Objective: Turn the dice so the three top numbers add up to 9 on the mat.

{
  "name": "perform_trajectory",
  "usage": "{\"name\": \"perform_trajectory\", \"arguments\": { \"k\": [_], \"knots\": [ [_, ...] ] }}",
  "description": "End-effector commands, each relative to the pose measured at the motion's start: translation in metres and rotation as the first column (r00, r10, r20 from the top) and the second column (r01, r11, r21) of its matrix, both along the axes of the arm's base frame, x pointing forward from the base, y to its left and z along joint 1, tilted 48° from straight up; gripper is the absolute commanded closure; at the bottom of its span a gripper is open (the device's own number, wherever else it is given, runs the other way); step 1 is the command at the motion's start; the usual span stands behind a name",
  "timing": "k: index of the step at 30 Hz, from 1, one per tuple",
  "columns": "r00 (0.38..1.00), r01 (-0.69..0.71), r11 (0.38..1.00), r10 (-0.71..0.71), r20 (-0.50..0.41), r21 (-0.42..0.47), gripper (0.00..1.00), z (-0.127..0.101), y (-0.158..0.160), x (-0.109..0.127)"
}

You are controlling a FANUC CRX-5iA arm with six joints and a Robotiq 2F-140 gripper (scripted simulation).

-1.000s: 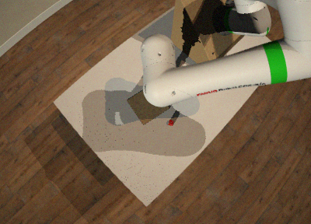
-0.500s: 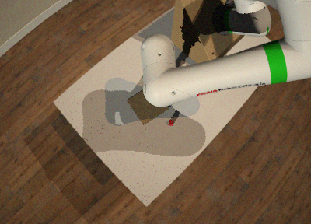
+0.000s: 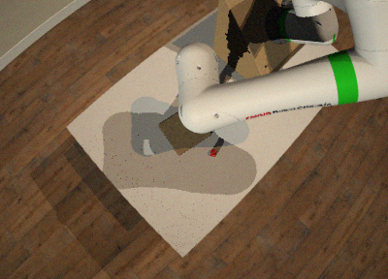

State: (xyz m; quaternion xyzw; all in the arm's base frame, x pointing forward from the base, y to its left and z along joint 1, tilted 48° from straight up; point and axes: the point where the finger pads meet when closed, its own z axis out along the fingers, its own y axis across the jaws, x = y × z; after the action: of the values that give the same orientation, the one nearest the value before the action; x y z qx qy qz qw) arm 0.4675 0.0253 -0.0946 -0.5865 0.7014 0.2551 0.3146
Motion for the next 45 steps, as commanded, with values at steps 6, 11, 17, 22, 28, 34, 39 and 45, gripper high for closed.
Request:
{"name": "perform_trajectory", "arguments": {
  "k": [6,11,17,22,28,34,39,45],
  "knots": [
    [1.000,0.000,1.000,0.000,0.000,0.000,0.81,0.000,0.000,0.000],
    [1.000,0.000,1.000,0.000,0.000,0.000,0.79,0.000,0.000,0.000],
    [1.000,0.000,1.000,0.000,0.000,0.000,0.79,0.000,0.000,0.000],
    [1.000,0.000,1.000,0.000,0.000,0.000,0.79,0.001,-0.001,0.000],
    [1.000,0.000,1.000,0.000,0.000,0.000,0.79,0.007,-0.008,-0.001],
    [1.000,0.000,1.000,0.000,0.000,0.000,0.79,0.023,-0.025,-0.005],
    [1.000,0.000,1.000,0.000,0.000,0.000,0.79,0.041,-0.045,-0.009],
    [1.000,0.000,1.000,0.000,0.000,0.000,0.79,0.055,-0.060,-0.012]
  ]
}}
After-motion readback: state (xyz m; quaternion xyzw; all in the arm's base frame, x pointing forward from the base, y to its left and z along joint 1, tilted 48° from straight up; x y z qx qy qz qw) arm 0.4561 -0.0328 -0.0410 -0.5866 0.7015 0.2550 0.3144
